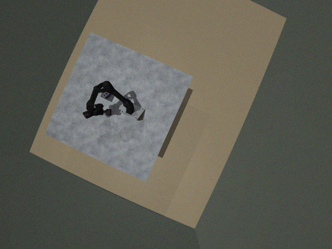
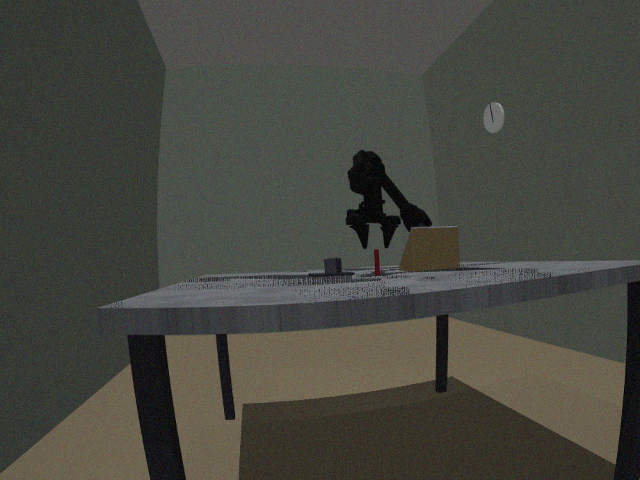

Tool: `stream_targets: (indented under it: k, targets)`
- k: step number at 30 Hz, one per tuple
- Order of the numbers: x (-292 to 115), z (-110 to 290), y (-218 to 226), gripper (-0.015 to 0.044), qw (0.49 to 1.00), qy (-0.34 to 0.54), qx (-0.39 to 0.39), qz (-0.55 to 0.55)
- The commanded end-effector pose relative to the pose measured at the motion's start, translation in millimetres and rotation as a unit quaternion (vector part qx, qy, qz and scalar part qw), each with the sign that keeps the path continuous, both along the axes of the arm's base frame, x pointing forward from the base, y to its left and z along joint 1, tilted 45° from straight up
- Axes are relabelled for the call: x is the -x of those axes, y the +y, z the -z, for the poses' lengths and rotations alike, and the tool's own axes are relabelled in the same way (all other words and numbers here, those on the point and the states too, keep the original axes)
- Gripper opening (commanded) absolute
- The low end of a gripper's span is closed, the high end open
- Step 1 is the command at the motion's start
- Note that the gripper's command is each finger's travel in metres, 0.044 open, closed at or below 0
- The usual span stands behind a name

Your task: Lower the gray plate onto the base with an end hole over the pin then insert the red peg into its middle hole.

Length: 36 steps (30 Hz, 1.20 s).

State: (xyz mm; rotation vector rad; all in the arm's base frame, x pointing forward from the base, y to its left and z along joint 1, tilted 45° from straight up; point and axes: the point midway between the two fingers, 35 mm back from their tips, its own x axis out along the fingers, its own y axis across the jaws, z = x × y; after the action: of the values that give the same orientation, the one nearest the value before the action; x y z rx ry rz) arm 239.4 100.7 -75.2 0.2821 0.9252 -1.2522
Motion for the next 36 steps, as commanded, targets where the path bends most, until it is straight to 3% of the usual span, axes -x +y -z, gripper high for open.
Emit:
stream_targets:
  k: [1,25,36]
  targets:
    - [0,5,-5,0.044,1.0,0.002,0.004,-0.003]
    - [1,29,-31,0.044,1.0,0.001,0.006,-0.003]
    - [1,29,-31,0.0151,1.0,0.001,0.006,-0.003]
